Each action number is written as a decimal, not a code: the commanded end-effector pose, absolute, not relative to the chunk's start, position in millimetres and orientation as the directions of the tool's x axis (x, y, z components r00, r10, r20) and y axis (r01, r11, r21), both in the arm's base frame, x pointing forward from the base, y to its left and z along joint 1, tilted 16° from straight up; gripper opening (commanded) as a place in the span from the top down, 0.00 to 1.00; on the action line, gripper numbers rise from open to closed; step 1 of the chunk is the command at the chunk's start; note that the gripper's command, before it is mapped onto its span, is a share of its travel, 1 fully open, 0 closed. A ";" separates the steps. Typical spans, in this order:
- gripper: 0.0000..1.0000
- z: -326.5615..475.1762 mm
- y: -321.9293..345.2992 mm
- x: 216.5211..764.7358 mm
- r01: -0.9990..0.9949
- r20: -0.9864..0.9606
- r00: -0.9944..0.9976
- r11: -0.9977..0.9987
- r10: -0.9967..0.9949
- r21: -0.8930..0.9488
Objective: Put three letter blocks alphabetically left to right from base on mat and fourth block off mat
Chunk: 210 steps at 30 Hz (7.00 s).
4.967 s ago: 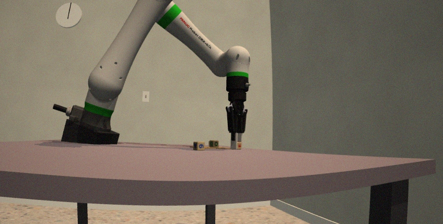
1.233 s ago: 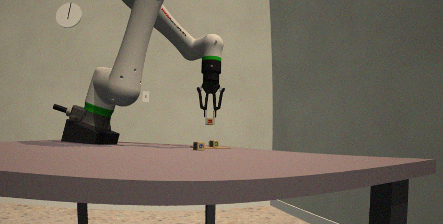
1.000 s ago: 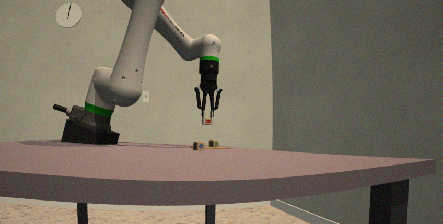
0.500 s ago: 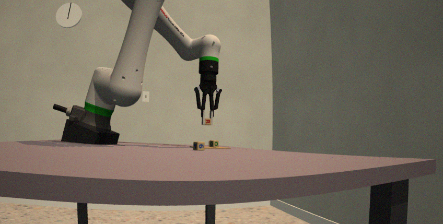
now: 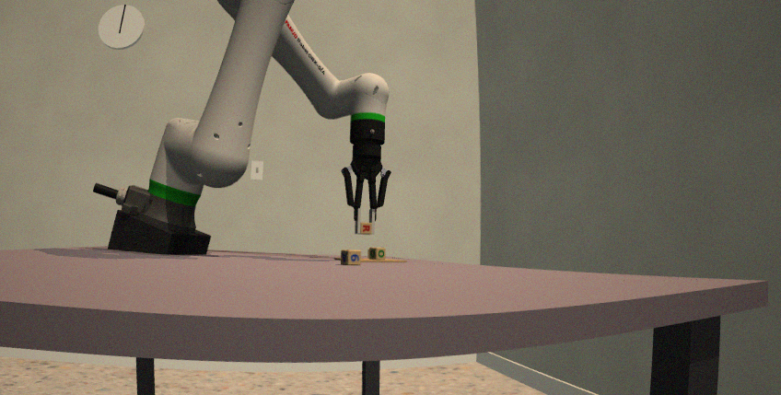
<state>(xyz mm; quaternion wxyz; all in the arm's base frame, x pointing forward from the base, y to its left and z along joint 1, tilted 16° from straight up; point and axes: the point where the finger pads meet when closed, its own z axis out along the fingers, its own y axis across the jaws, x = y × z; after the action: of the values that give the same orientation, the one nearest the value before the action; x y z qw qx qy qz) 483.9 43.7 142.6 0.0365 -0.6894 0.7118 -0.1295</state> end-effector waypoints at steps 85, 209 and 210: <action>0.84 82.3 35.3 499.2 -0.972 0.127 -0.047 0.016 -0.991 -0.236; 0.00 172.9 28.3 486.0 -0.411 -0.149 -0.882 0.884 -0.448 -0.221; 0.00 173.0 27.7 486.2 -0.384 -0.156 -0.894 0.898 -0.420 -0.216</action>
<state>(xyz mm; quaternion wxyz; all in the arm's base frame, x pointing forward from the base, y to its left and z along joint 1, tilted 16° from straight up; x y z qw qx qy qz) 485.4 29.4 172.4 0.0939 -0.2599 0.9567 -0.0916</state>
